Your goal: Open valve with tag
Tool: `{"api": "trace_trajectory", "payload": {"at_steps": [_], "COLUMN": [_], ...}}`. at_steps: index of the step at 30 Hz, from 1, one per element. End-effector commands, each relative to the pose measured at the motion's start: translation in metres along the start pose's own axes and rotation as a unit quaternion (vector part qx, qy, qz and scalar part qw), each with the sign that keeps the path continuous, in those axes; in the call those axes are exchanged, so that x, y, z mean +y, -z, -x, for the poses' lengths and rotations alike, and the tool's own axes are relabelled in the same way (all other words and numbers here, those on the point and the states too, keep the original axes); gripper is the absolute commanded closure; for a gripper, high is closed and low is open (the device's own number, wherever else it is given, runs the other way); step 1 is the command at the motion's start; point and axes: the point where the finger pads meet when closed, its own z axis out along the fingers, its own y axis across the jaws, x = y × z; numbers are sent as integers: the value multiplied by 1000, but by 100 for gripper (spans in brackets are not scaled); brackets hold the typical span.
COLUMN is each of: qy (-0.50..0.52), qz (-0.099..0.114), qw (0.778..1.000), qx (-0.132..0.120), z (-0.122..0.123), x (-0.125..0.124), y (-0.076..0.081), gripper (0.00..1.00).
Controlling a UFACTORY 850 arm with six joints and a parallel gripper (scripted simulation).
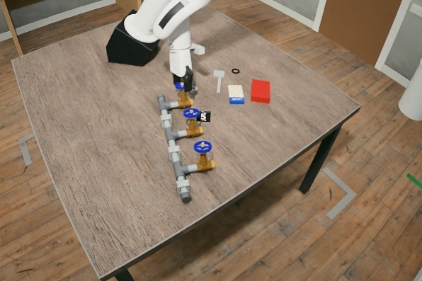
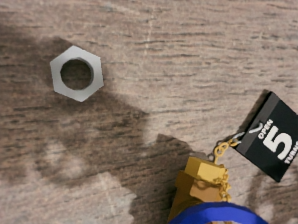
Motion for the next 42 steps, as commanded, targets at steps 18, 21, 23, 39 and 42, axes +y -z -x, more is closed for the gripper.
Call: {"api": "trace_trajectory", "payload": {"at_steps": [18,21,23,39,42], "qy": [-318,-379,-420,-702,-748], "qz": [1,3,5,18,21], "qw": [948,925,907,712,663], "qx": [0,-1,-2,-3,-2], "z": [0,0,0,0,0], "x": [0,0,0,0,0], "y": [0,0,0,0,0], "gripper": [0,0,0,0,0]}}
